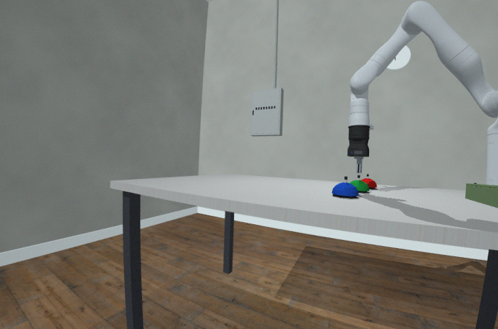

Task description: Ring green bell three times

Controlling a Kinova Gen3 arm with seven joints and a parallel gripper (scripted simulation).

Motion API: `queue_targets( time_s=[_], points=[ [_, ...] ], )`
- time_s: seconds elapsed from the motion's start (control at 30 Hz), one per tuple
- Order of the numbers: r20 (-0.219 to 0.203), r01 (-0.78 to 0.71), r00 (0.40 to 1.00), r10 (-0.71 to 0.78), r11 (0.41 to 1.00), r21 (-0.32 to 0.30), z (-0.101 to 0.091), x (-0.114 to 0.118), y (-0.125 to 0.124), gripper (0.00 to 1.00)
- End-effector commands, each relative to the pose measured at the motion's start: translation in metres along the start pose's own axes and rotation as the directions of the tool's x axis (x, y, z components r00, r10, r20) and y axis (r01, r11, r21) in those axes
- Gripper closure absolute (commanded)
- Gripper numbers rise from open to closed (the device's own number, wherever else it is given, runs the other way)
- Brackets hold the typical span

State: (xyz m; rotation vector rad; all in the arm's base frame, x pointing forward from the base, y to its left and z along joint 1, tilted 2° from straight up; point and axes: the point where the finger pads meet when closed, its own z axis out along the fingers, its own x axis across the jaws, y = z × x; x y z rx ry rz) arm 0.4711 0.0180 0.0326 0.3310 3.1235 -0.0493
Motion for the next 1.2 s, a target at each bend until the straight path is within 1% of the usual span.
queue_targets(
  time_s=[0.0, 0.67, 1.0, 1.17],
  points=[
    [0.004, 0.004, 1.0, -0.004, 1.0, 0.002, -0.001, -0.002, -0.003, 0.83],
    [0.004, 0.004, 1.0, -0.004, 1.0, 0.002, -0.001, -0.002, -0.003, 0.83],
    [0.007, 0.004, 1.0, -0.004, 1.0, 0.002, 0.009, -0.002, -0.003, 0.83],
    [0.005, 0.004, 1.0, -0.004, 1.0, 0.003, 0.01, -0.002, -0.003, 0.83]
  ],
)
